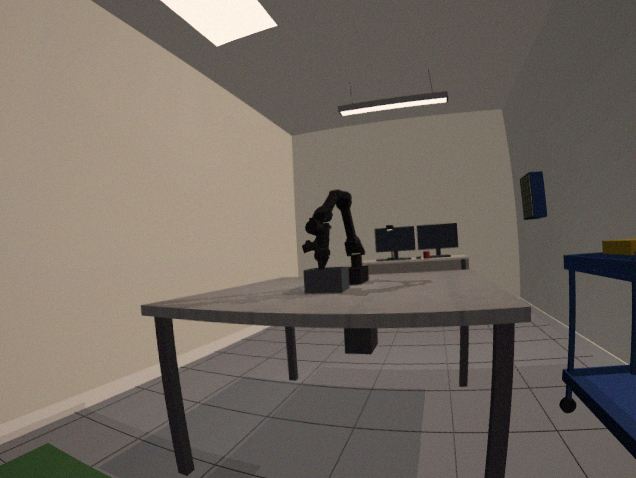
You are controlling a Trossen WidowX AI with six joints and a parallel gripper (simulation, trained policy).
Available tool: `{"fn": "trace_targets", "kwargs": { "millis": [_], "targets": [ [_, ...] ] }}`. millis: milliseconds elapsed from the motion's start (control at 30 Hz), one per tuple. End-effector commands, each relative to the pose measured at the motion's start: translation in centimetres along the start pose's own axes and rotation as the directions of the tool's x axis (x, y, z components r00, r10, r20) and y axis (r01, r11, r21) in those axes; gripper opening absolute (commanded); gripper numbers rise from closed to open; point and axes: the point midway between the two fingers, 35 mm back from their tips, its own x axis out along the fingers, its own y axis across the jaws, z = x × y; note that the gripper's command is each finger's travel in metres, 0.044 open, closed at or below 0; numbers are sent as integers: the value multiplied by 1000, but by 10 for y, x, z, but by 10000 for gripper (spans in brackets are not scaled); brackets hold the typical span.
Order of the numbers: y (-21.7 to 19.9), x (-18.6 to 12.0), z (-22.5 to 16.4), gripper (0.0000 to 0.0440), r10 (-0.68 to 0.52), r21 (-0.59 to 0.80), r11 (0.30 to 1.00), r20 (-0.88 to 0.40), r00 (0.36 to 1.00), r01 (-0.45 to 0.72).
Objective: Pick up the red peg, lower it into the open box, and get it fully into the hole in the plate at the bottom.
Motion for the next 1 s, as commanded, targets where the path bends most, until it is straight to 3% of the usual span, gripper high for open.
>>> {"fn": "trace_targets", "kwargs": {
  "millis": [0, 100, 567, 967],
  "targets": [
    [6, 0, 10, 376, 8, -6, 1000, 5, 1000, -8],
    [11, 0, 19, 440, 21, -6, 1000, 19, 1000, -21],
    [21, -10, 73, 440, 81, 45, 995, 131, 988, -87],
    [21, -10, 75, 440, 83, 46, 995, 134, 987, -90]
  ]
}}
